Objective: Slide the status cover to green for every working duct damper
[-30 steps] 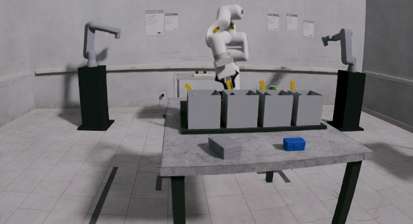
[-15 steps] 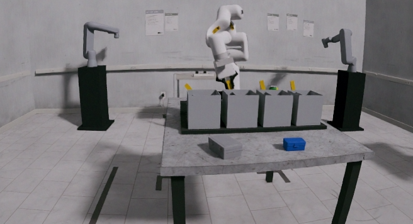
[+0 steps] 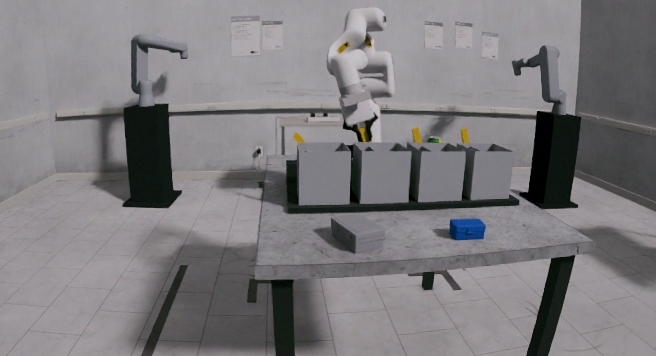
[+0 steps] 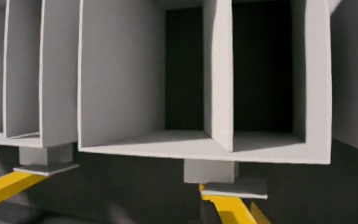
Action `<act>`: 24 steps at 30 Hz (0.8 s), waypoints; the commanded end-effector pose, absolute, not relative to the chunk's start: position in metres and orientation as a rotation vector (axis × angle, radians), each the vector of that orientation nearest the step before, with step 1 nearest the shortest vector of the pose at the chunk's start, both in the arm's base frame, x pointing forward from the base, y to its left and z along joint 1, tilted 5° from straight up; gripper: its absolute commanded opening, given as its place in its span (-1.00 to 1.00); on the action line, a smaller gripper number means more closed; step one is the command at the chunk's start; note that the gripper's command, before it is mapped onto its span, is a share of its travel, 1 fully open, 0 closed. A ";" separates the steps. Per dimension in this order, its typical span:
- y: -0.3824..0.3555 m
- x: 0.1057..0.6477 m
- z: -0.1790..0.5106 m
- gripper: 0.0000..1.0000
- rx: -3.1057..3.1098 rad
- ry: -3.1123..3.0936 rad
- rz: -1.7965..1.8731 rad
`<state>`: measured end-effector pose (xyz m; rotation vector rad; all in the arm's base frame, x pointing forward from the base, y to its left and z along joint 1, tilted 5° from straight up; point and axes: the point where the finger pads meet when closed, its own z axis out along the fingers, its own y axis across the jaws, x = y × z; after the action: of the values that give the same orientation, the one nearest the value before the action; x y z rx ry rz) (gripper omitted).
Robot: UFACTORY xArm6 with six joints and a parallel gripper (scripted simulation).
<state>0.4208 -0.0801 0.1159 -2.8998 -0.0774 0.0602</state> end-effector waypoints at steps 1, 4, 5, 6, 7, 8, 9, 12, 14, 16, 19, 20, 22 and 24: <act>-0.080 0.422 0.117 -0.62 -2.901 -0.078 0.054; -0.080 0.422 0.117 -0.62 -2.901 -0.078 0.054; -0.080 0.422 0.117 -0.62 -2.901 -0.078 0.054; -0.080 0.422 0.117 -0.62 -2.901 -0.078 0.054; -0.080 0.422 0.117 -0.62 -2.901 -0.078 0.054; -0.080 0.422 0.117 -0.62 -2.901 -0.078 0.054; -0.080 0.422 0.117 -0.62 -2.901 -0.078 0.054; -0.080 0.422 0.117 -0.62 -2.901 -0.078 0.054; -0.081 0.422 0.117 -0.62 -2.900 -0.078 0.054; -0.081 0.422 0.117 -0.62 -2.898 -0.078 0.054; -0.081 0.422 0.117 -0.62 -2.894 -0.078 0.055; -0.081 0.422 0.117 -0.62 -2.893 -0.078 0.055; -0.082 0.422 0.117 -0.62 -2.888 -0.078 0.055; -0.082 0.422 0.117 -0.62 -2.883 -0.077 0.055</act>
<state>0.4209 -0.0810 0.1156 -2.8901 -0.0770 0.0605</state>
